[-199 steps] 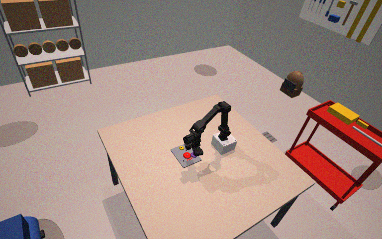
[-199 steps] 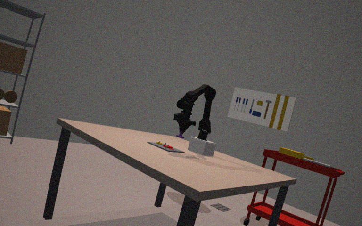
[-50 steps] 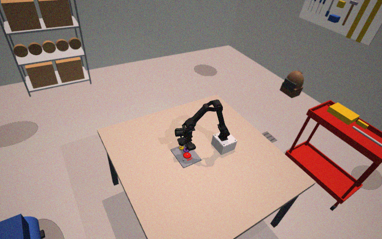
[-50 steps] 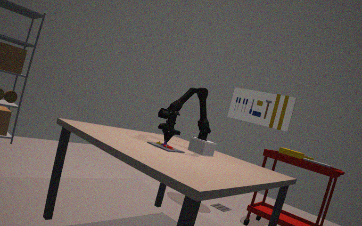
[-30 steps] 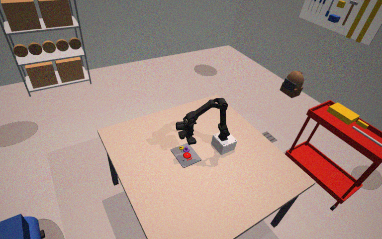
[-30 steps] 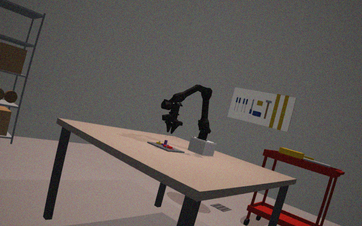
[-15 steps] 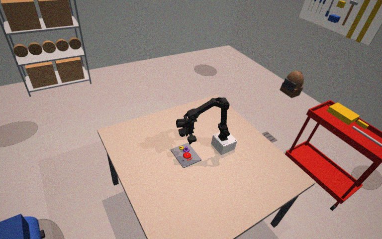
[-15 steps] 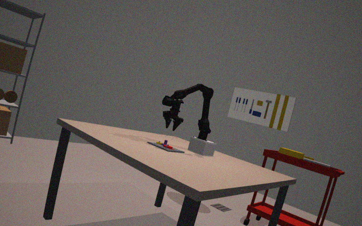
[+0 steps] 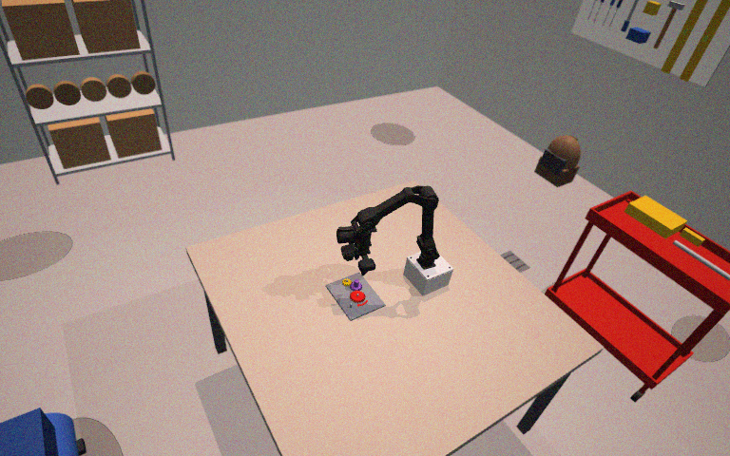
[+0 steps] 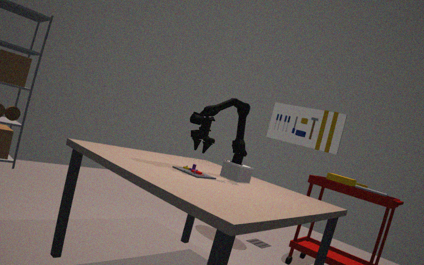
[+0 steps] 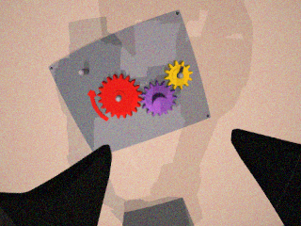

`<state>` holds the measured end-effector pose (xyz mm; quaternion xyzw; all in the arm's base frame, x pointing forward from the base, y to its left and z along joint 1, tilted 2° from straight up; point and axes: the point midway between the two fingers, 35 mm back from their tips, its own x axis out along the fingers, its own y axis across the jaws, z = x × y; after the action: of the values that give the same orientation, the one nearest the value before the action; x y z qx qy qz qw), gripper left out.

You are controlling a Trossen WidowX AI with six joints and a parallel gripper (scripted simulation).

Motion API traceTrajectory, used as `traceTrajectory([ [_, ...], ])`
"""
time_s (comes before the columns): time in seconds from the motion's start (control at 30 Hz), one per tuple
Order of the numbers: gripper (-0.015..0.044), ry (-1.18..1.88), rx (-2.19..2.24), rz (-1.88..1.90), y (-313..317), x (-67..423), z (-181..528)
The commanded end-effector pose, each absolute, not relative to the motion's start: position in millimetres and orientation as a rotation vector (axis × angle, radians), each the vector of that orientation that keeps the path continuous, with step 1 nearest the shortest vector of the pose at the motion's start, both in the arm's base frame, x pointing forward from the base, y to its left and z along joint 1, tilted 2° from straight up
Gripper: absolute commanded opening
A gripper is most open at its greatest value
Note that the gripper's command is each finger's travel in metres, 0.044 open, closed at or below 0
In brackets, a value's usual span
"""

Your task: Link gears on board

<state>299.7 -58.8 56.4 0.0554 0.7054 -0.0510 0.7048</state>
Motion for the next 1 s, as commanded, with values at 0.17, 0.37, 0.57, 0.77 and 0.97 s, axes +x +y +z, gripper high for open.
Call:
traceTrajectory([
  [0.17,0.044,1.568,0.119,-0.109,-58.9,299.8,57.0],
  [0.37,0.044,1.568,0.119,-0.109,-58.9,299.8,57.0],
  [0.57,0.044,1.568,0.119,-0.109,-58.9,299.8,57.0],
  [0.77,0.044,1.565,0.122,-0.106,-8.1,307.5,64.0],
  [0.97,0.044,1.564,0.127,-0.099,81.9,299.6,76.3],
])
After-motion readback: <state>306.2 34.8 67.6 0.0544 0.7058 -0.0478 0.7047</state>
